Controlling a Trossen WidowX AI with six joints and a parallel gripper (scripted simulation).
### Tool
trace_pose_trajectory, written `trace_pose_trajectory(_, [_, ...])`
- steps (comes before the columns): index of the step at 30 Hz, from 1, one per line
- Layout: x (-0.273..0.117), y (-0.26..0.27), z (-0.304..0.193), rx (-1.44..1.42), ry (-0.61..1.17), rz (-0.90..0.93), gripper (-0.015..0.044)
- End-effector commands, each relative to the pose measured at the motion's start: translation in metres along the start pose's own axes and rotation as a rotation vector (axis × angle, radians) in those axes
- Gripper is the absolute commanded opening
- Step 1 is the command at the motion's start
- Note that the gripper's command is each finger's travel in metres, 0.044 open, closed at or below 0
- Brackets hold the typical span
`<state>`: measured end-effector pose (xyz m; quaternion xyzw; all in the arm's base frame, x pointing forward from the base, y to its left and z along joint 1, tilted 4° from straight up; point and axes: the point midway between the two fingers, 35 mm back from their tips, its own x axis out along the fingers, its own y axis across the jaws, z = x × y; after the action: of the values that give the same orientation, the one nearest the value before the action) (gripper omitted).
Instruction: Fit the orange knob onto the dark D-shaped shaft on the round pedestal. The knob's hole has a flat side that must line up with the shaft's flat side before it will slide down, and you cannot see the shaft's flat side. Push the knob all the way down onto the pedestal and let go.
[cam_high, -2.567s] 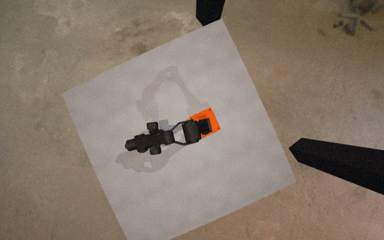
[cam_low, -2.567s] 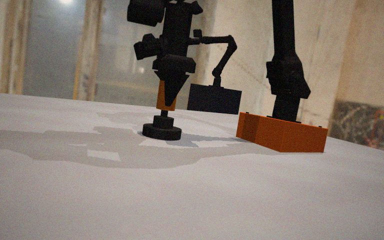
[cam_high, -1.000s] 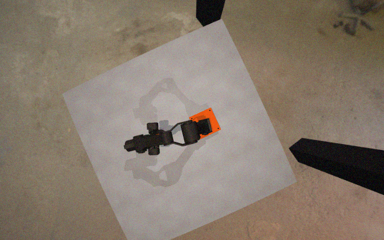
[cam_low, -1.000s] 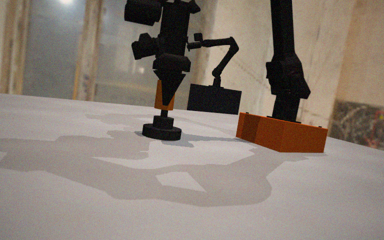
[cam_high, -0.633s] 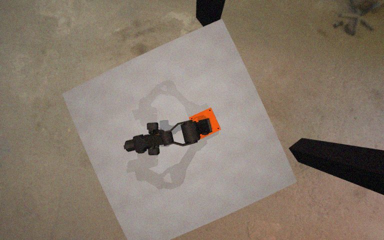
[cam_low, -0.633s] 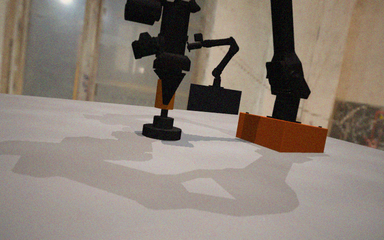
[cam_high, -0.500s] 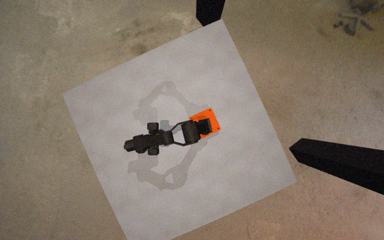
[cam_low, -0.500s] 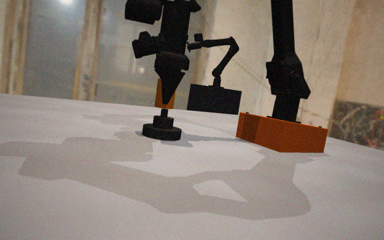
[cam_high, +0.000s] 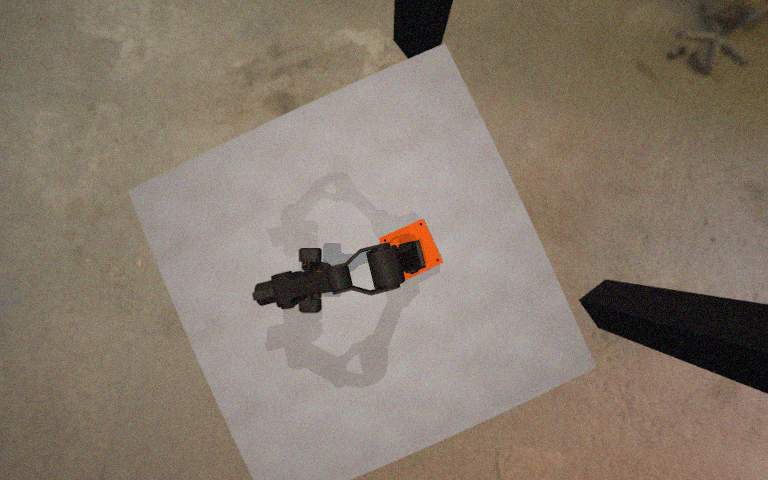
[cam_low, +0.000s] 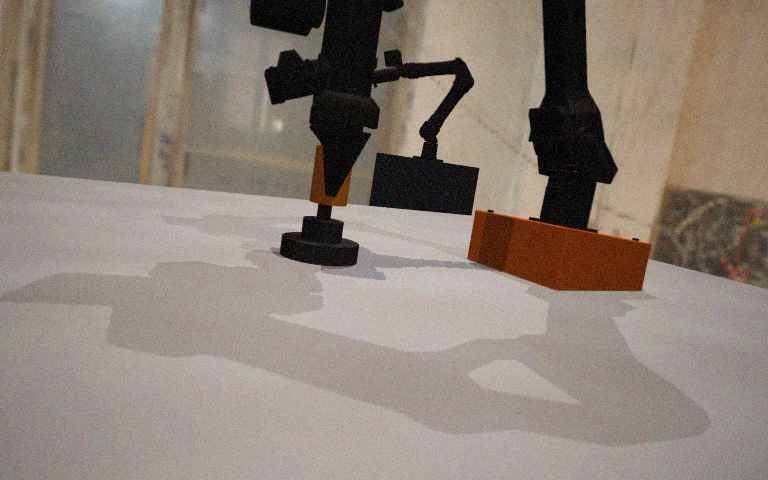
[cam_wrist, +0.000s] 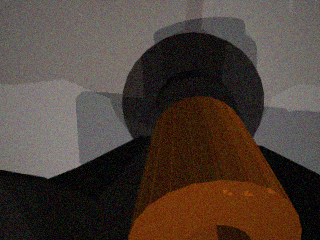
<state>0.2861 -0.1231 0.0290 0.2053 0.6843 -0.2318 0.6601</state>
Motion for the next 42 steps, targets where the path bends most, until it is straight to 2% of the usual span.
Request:
trace_pose_trajectory(1, [0.000, 0.000, 0.001, 0.006, -0.001, -0.001, 0.0000])
trace_pose_trajectory(30, [0.003, 0.001, 0.003, -0.051, -0.001, -0.001, 0.0000])
trace_pose_trajectory(42, [0.011, 0.000, 0.001, 0.026, -0.001, -0.001, 0.0000])
